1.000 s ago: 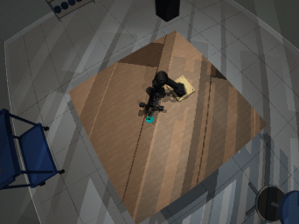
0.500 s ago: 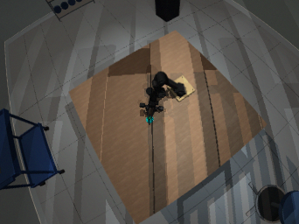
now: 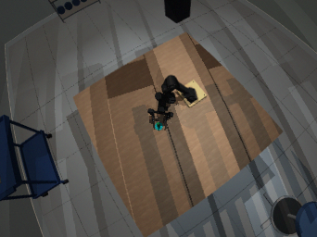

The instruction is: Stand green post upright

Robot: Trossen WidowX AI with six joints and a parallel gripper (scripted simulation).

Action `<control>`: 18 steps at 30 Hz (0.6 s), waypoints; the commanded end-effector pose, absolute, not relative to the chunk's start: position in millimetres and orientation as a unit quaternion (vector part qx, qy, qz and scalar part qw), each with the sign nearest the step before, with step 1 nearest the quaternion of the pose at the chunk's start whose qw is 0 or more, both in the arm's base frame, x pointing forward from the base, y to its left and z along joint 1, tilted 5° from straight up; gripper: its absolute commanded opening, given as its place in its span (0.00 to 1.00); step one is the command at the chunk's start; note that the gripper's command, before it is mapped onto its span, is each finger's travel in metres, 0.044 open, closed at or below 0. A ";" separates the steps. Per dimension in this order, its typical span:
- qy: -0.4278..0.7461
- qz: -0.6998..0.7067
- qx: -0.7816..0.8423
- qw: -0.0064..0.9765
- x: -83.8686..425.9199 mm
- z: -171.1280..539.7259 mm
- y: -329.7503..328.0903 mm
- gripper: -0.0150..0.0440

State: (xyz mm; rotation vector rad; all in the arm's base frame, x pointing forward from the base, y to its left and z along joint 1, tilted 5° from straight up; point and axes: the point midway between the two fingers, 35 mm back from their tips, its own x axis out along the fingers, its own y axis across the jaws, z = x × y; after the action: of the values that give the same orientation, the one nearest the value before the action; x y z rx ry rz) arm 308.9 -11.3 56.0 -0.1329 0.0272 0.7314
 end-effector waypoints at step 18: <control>-0.002 0.349 0.001 0.937 304.8 139.9 -21.8 0.93</control>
State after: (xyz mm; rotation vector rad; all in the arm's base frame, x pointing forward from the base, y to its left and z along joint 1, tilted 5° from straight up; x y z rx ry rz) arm 306.0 -21.9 132.9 -0.0089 -0.0008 0.7090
